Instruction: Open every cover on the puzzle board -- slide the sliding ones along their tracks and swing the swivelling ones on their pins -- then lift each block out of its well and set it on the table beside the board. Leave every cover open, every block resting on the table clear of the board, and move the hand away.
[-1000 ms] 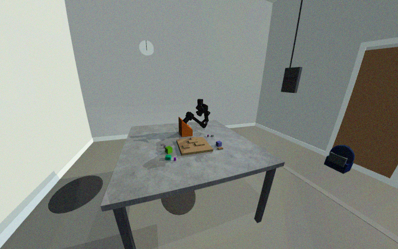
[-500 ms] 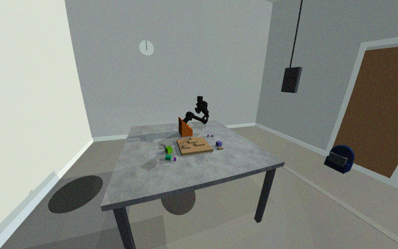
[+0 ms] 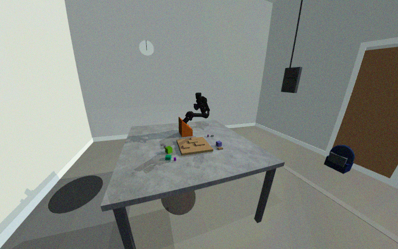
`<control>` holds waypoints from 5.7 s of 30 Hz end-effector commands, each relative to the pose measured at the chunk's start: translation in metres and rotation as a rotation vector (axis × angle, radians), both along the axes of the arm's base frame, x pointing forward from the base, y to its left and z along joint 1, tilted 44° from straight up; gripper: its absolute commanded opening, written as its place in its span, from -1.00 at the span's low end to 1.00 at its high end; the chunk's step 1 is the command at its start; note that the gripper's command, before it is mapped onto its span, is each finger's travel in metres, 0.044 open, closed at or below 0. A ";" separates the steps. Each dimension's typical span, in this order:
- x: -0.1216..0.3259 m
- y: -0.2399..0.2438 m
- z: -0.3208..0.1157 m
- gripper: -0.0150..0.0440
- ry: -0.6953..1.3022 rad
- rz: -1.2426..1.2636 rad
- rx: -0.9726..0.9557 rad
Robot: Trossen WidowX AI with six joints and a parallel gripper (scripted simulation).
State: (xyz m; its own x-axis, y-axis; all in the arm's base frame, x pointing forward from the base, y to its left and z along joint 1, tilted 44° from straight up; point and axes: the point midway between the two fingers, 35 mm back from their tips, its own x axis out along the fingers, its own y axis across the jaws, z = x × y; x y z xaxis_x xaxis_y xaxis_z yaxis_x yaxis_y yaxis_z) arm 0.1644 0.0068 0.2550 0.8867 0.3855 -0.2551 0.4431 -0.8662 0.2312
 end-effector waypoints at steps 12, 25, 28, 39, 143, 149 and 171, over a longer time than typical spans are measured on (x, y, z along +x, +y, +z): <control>0.026 -0.028 -0.012 -0.49 0.015 0.163 -0.262; 0.056 -0.044 -0.031 -0.49 -0.015 0.363 -0.471; 0.064 -0.047 -0.039 -0.49 -0.020 0.412 -0.515; 0.093 -0.055 -0.072 -0.49 -0.041 0.591 -0.657; 0.180 0.017 -0.338 -0.49 -0.884 1.748 -1.131; 0.180 0.022 -0.343 -0.49 -0.884 1.747 -1.131; 0.178 0.037 -0.358 -0.49 -0.886 1.747 -1.130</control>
State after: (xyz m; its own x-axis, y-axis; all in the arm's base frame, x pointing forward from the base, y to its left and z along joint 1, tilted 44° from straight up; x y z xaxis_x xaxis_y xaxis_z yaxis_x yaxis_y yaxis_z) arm 0.3430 0.0408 -0.1016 -0.0698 0.6872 -0.7231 -0.0846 0.7182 0.6907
